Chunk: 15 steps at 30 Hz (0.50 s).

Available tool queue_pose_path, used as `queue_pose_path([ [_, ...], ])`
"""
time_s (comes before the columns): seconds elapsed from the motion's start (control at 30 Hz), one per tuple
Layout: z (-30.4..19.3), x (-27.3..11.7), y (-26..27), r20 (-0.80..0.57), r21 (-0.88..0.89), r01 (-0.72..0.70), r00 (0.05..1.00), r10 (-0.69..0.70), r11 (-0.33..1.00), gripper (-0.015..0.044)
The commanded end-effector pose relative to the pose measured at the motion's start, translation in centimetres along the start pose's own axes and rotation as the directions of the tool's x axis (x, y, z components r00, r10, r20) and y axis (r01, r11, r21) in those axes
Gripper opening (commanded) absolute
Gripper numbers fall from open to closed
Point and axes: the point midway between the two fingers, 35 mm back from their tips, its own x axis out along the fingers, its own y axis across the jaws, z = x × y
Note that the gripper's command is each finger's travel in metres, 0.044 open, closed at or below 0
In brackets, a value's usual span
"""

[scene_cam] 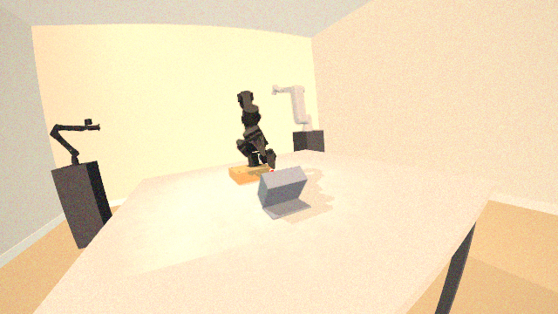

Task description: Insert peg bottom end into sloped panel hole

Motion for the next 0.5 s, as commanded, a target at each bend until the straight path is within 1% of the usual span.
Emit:
queue_pose_path([
  [0.0, 0.0, -0.4, 0.0, -0.003, -0.003, 0.000, 1.000, 0.000, 1.000, 0.0440],
  [0.47, 0.0, -1.9, 0.1, -0.002, -0.002, 0.000, 1.000, 0.000, 1.000, 0.0440],
])
